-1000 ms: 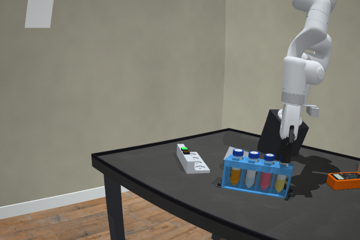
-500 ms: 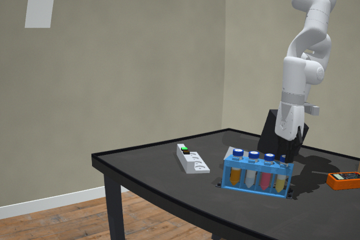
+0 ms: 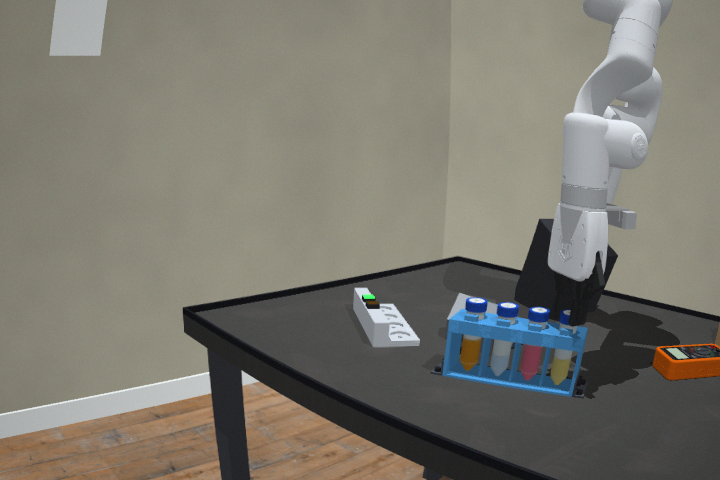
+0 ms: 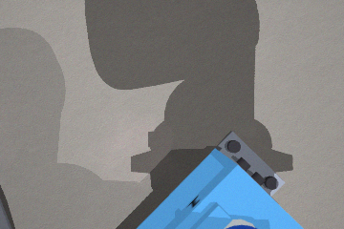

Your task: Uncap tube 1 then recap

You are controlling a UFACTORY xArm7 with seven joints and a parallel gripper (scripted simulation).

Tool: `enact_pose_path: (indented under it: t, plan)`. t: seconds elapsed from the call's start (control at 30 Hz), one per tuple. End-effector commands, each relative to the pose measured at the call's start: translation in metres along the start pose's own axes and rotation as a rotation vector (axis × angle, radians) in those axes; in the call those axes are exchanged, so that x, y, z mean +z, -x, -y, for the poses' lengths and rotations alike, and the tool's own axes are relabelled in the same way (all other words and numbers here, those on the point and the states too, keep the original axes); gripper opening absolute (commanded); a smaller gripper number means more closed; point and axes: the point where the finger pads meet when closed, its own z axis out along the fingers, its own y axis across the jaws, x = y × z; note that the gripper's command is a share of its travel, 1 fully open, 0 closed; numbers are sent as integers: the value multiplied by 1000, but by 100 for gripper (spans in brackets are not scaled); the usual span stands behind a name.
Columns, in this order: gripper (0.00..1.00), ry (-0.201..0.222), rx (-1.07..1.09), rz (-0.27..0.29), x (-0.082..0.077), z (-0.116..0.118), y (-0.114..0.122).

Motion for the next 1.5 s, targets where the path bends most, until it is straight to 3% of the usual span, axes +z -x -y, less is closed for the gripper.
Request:
enact_pose_path:
  t: [0.0, 0.27, 1.23, 1.47]
  plan:
    - [0, 2, 0, 2, -1, -1, 1]
    - [0, 2, 200, 1, 0, -1, 1]
    - [0, 3, 1550, 0, 0, -1, 1]
    - [0, 3, 1571, 0, 0, -1, 1]
